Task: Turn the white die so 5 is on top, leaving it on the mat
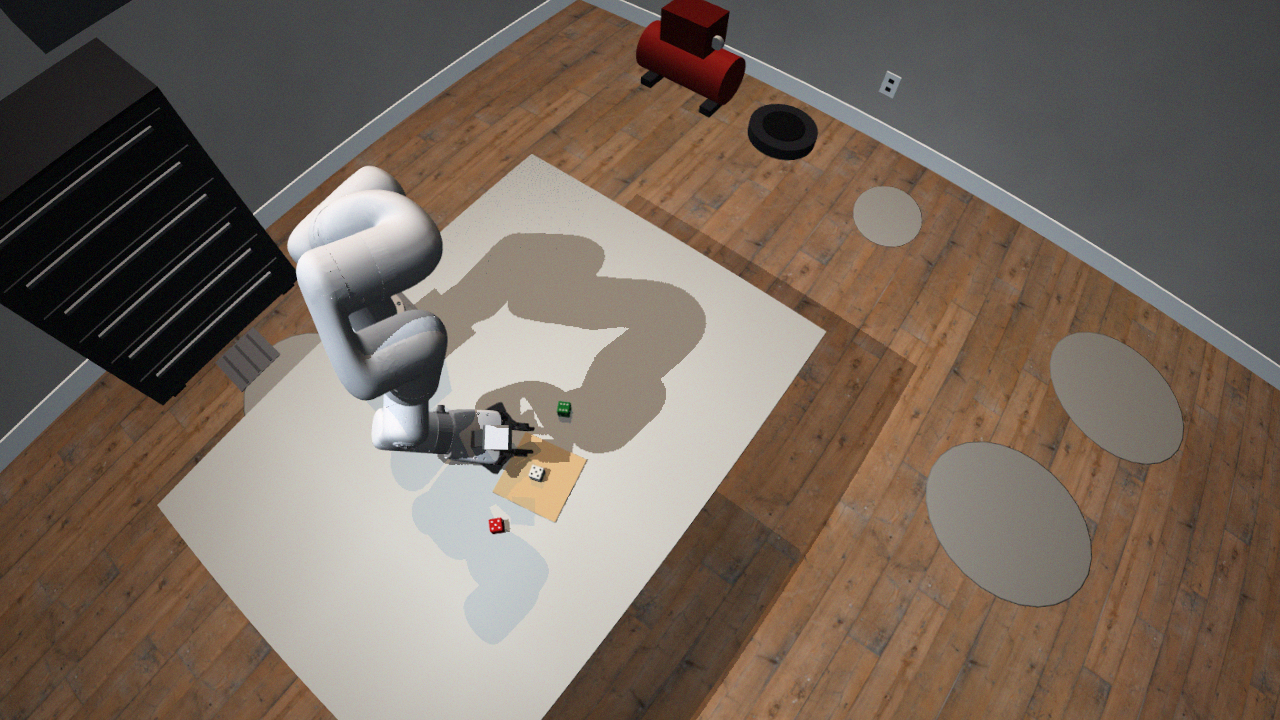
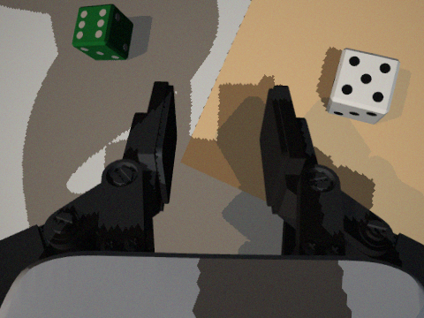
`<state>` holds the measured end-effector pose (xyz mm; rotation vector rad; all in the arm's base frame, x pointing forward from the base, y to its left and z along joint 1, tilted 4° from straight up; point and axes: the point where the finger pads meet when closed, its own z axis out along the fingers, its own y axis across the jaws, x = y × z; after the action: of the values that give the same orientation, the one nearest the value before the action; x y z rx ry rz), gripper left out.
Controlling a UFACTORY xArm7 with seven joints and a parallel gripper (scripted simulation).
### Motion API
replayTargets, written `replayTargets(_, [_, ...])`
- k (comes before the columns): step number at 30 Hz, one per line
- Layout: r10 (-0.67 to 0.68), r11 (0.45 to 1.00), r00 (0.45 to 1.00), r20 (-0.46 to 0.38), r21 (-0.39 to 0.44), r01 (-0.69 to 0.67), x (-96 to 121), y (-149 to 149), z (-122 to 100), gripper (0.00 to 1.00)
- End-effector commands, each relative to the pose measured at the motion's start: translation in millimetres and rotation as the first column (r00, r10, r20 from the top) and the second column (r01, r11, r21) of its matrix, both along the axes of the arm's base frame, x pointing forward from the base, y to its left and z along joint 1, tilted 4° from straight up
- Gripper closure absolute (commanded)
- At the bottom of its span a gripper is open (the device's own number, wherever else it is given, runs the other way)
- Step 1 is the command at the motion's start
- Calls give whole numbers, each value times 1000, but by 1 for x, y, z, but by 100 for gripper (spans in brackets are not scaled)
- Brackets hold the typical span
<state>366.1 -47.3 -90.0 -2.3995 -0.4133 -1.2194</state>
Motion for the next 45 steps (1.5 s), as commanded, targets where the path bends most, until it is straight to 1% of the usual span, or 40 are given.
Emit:
replayTargets(1, [73, 995, 988, -133, 71, -64, -9, 17, 0, 58])
replayTargets(2, [92, 993, 981, -169, 83, -78, -12, 21, 0, 58])
replayTargets(4, [92, 993, 981, -169, 83, -78, -12, 21, 0, 58])
replayTargets(5, [103, 992, 976, -192, 90, -87, -14, 23, 0, 58])
replayTargets(7, [151, 986, 942, -301, 113, -122, -24, 31, 0, 58])
replayTargets(8, [158, 985, 935, -317, 115, -127, -26, 31, 0, 58])
replayTargets(9, [173, 983, 917, -360, 118, -139, -29, 33, 1, 58])
replayTargets(10, [179, 982, 907, -381, 118, -144, -31, 33, 1, 58])
replayTargets(11, [191, 981, 884, -427, 116, -156, -35, 34, 2, 58])
replayTargets(12, [194, 981, 876, -442, 114, -160, -36, 34, 2, 58])
replayTargets(13, [201, 980, 848, -490, 106, -171, -40, 33, 3, 58])
replayTargets(14, [202, 979, 841, -501, 103, -174, -41, 32, 4, 58])
replayTargets(15, [202, 979, 812, -548, 88, -184, -43, 30, 5, 58])
replayTargets(16, [202, 979, 806, -556, 85, -186, -44, 30, 6, 58])
replayTargets(17, [194, 978, 774, -603, 62, -197, -46, 26, 8, 58])
replayTargets(18, [193, 978, 771, -606, 60, -198, -46, 26, 8, 58])
replayTargets(19, [176, 978, 739, -650, 28, -209, -46, 21, 11, 58])
replayTargets(21, [176, 978, 739, -650, 28, -209, -46, 21, 11, 58])
replayTargets(23, [123, 972, 686, -717, -51, -227, -42, 8, 19, 58])
replayTargets(25, [92, 968, 669, -737, -92, -234, -38, 3, 23, 58])
replayTargets(26, [89, 967, 668, -739, -95, -235, -37, 2, 24, 58])
replayTargets(28, [16, 952, 648, -761, -187, -243, -25, -10, 35, 58])
replayTargets(29, [15, 952, 648, -761, -188, -243, -25, -10, 35, 58])
replayTargets(31, [-57, 930, 648, -759, -277, -242, -8, -20, 47, 58])
replayTargets(33, [-119, 906, 661, -741, -354, -233, 9, -26, 60, 58])
replayTargets(36, [-186, 872, 690, -700, -441, -211, 33, -31, 78, 58])
replayTargets(38, [-186, 872, 690, -700, -441, -211, 33, -31, 78, 58])
replayTargets(41, [-224, 850, 714, -663, -491, -190, 50, -32, 91, 58])
replayTargets(45, [-243, 837, 730, -639, -518, -175, 60, -32, 98, 58])
